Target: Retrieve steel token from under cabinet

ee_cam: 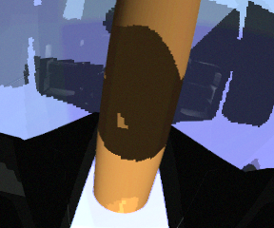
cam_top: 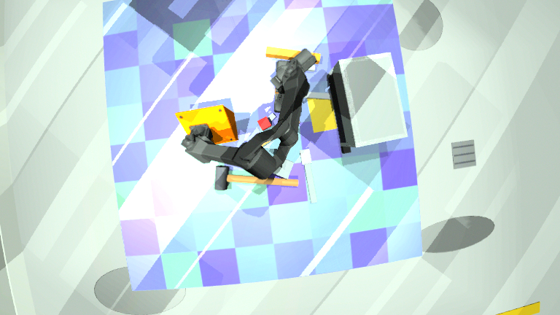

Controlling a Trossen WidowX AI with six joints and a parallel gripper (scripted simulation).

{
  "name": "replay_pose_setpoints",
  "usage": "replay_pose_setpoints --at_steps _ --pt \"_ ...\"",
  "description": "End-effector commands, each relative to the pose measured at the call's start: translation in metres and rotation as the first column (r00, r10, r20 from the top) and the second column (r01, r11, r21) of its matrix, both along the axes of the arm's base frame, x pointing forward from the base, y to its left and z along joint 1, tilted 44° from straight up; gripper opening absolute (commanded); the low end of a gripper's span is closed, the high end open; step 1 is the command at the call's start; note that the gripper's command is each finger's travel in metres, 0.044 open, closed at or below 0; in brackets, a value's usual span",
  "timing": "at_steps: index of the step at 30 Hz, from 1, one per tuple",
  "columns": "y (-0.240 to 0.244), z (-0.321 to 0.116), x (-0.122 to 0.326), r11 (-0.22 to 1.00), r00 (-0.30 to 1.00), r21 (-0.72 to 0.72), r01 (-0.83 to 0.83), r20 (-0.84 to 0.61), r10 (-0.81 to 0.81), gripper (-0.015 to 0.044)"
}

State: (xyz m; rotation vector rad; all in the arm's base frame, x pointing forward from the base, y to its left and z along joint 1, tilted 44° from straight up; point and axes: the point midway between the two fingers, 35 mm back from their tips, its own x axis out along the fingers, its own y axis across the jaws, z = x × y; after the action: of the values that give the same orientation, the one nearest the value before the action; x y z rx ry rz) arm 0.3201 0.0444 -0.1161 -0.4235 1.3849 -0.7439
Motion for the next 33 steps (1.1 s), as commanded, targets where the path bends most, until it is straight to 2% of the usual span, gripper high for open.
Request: replay_pose_setpoints --at_steps 1,33 --pt "-0.001 0.002 0.008 1.0 1.0 -0.001 0.0 0.008 0.0 0.0" --pt "-0.007 0.009 0.044 1.0 1.0 -0.002 0.001 0.01 -0.001 0.0"
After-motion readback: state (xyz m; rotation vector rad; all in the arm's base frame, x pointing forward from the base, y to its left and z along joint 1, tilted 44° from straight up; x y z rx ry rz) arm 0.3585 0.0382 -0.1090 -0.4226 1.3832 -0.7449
